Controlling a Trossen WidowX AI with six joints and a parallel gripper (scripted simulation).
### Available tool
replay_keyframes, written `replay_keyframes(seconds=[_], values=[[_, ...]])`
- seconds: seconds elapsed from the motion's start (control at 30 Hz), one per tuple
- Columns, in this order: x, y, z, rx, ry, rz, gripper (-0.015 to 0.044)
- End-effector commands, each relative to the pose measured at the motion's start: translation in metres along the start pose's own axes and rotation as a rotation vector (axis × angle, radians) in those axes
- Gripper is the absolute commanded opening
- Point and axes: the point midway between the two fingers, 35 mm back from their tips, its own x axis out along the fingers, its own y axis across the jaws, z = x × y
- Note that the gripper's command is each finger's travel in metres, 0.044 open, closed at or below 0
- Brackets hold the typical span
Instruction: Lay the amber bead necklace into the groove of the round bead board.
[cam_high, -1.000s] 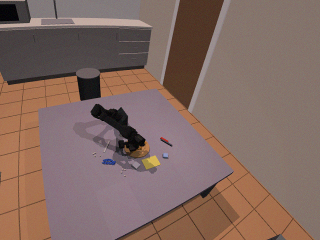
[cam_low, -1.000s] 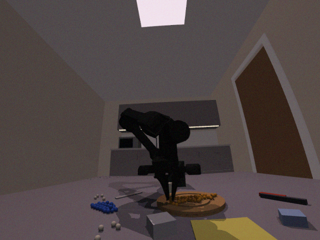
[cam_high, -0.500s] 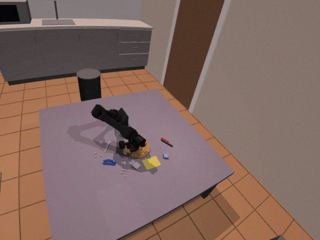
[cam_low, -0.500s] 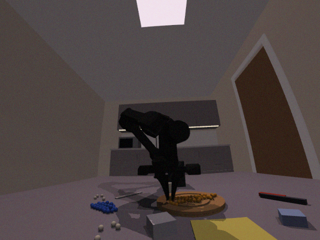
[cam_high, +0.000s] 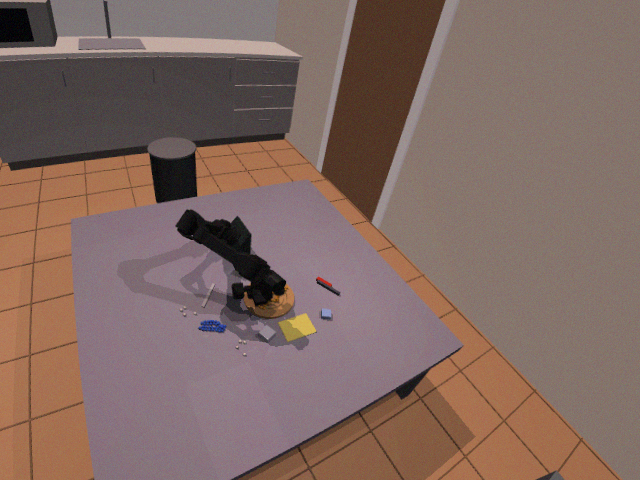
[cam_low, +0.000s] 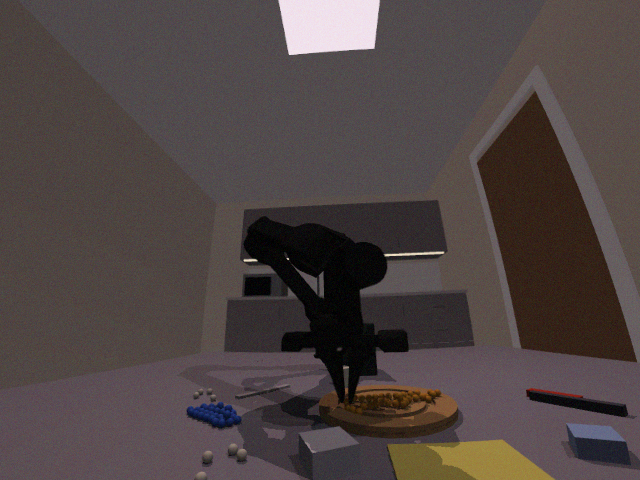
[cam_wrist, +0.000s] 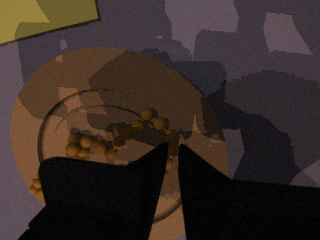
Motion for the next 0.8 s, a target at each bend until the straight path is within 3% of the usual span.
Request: replay_keyframes(seconds=[0.0, 0.77], values=[[-0.0002, 0.0, 0.0001, 0.001, 0.0, 0.001, 0.0], [-0.0057, -0.004, 0.0006, -0.009, 0.0, -0.004, 0.0]])
